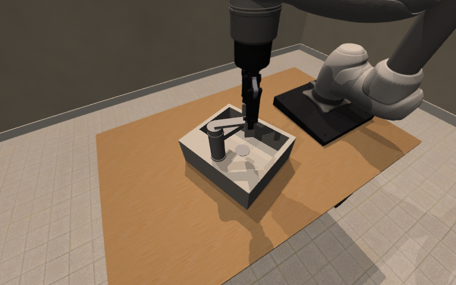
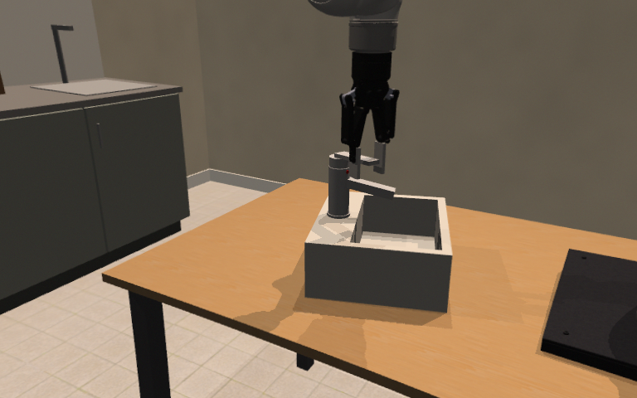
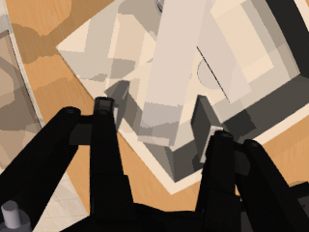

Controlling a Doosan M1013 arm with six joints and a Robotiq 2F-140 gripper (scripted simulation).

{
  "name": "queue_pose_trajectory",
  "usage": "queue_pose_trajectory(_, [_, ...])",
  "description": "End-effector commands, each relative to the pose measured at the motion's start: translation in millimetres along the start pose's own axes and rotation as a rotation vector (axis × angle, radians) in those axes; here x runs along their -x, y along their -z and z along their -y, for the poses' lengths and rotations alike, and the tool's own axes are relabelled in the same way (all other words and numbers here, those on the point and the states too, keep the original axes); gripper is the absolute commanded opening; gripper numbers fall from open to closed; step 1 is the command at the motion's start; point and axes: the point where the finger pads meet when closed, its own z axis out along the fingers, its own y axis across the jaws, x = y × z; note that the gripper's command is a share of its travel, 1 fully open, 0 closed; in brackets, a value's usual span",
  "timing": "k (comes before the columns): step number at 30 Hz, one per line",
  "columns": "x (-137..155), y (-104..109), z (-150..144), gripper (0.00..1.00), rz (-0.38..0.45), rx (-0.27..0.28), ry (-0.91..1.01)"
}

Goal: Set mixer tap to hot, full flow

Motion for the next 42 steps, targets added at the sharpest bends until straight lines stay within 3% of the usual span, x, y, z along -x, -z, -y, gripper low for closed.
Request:
queue_pose_trajectory(1, [0.0,0.1,0.0,0.39,0.0,0.0,0.0])
queue_pose_trajectory(31, [0.0,0.1,0.0,0.39,0.0,0.0,0.0])
queue_pose_trajectory(32, [0.0,0.1,0.0,0.0,0.0,0.0,0.0])
queue_pose_trajectory(42, [0.0,0.1,0.0,0.0,0.0,0.0,0.0])
